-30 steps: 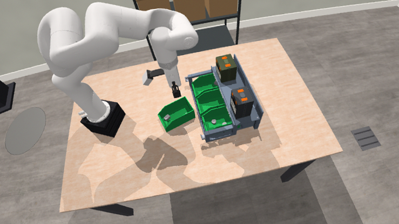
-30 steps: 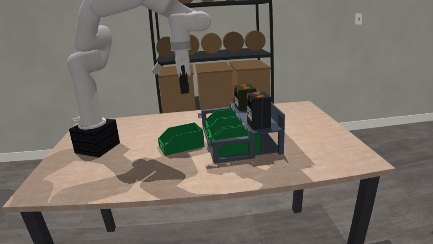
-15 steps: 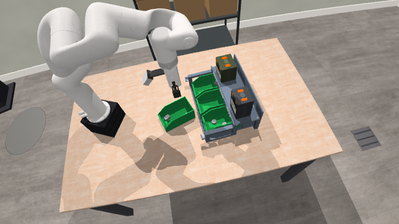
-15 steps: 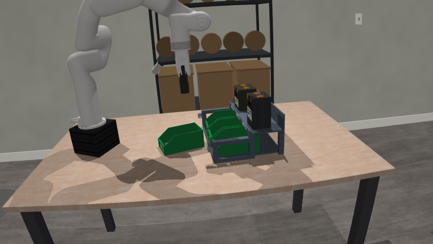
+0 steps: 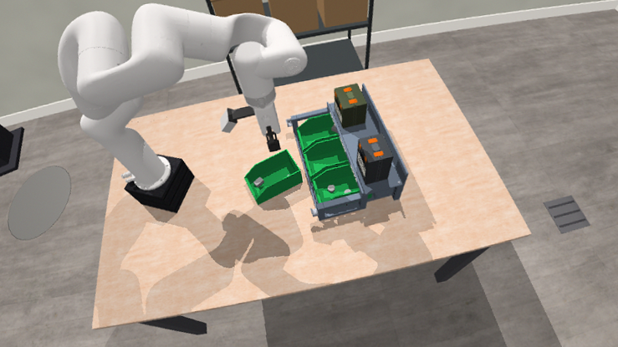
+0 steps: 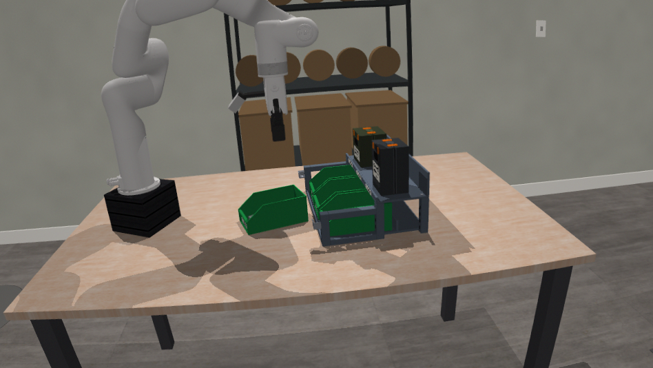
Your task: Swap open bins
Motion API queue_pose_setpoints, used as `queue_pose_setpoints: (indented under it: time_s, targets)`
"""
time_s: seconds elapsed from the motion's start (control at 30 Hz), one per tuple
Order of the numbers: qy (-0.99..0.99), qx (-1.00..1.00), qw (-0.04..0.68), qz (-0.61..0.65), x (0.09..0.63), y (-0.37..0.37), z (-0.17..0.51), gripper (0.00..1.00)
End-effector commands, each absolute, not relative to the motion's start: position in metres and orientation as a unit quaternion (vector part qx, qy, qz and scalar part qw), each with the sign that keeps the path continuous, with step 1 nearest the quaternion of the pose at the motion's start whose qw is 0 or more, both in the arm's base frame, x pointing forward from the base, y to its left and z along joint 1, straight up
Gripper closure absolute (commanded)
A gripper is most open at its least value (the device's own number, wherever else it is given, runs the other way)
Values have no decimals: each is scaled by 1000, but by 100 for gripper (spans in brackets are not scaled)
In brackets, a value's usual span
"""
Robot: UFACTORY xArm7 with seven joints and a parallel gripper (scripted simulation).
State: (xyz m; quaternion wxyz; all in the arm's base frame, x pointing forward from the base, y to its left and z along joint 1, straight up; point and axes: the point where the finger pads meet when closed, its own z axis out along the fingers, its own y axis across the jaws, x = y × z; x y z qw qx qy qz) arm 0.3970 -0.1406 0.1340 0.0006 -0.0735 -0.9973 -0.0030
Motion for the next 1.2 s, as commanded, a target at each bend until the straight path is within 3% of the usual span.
queue_pose_setpoints:
  time_s: [0.0, 0.93, 0.97, 1.17]
  targets:
    - [-997, -73, -1, -2, 398, -141, 135, 0]
    - [-997, -73, -1, -2, 398, -141, 135, 0]
    - [-997, -73, -1, -2, 398, -141, 135, 100]
    - [-997, -73, -1, -2, 398, -141, 135, 100]
